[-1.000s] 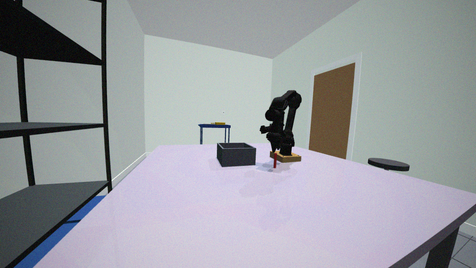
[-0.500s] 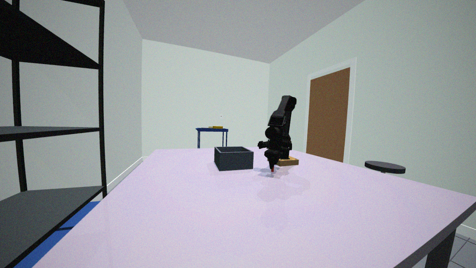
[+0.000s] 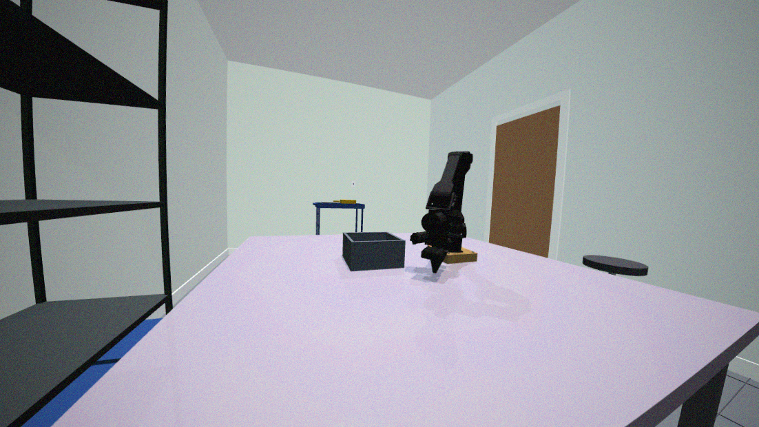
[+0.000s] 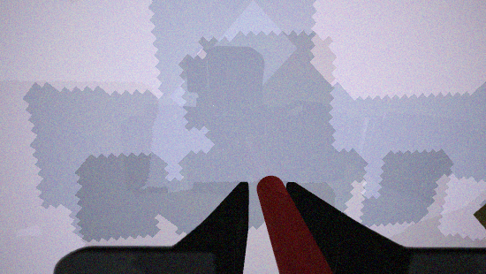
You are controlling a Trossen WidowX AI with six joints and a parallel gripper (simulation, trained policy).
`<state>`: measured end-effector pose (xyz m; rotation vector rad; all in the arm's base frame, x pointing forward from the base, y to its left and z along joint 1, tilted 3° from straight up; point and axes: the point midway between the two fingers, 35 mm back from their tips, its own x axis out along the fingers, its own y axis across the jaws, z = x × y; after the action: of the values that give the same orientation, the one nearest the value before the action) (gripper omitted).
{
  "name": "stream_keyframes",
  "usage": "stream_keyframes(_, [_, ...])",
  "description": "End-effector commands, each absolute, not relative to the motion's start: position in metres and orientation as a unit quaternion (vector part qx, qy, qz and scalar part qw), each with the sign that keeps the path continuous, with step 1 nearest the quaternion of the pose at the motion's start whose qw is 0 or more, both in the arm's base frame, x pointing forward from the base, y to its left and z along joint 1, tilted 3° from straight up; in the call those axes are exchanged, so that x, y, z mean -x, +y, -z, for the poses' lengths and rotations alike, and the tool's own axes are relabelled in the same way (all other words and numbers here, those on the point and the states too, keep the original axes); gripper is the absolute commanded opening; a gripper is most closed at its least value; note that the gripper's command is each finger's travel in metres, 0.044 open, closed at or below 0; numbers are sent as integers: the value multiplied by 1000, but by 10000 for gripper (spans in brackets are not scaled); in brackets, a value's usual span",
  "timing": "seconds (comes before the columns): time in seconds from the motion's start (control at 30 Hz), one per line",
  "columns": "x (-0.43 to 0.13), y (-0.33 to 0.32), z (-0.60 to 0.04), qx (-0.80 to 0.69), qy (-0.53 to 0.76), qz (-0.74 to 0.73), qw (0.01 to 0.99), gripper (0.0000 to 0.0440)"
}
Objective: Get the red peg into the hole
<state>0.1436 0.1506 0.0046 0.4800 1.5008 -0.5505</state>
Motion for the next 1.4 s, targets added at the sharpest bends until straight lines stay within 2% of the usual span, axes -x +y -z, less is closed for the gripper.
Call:
stream_keyframes(0.0, [-144,149,1,-198,669,259,668,1])
stream_keyframes(0.73, [-206,149,-97,-227,591,249,733,0])
stream_keyframes(1.37, [-271,90,-130,-284,512,329,741,0])
